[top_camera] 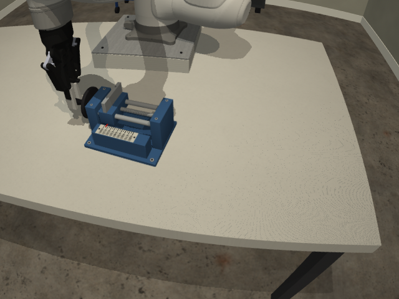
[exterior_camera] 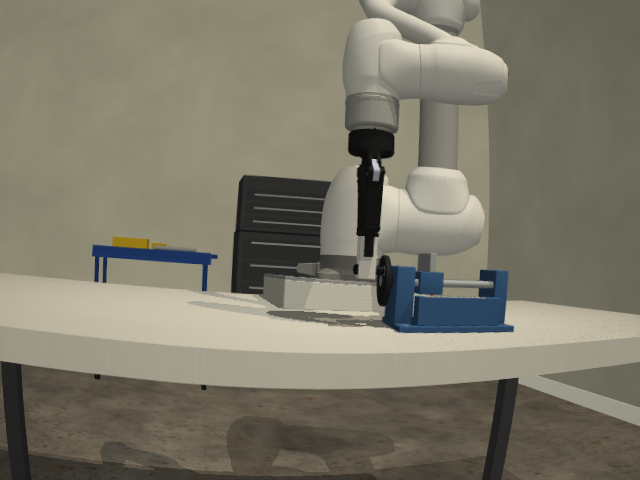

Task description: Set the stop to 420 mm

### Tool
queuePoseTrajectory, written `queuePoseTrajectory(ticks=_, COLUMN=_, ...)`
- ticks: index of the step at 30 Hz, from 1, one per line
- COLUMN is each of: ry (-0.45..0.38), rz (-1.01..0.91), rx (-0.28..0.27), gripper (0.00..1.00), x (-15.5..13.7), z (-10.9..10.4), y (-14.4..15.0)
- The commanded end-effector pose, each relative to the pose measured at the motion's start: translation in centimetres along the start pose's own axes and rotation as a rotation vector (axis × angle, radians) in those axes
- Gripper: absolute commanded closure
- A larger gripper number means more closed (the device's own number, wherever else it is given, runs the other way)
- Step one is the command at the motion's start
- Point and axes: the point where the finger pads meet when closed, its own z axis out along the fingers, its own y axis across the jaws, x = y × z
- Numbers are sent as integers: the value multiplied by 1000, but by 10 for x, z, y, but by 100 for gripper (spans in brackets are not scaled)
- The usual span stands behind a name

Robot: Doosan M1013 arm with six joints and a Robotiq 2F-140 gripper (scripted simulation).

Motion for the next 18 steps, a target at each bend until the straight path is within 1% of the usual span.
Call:
queuePoseTrajectory(ticks=1, ry=0, rz=-1, rx=-3, gripper=96, x=1, z=4, y=-1)
queuePoseTrajectory(ticks=18, ry=0, rz=-1, rx=-3, gripper=96, x=1, z=11, y=-4)
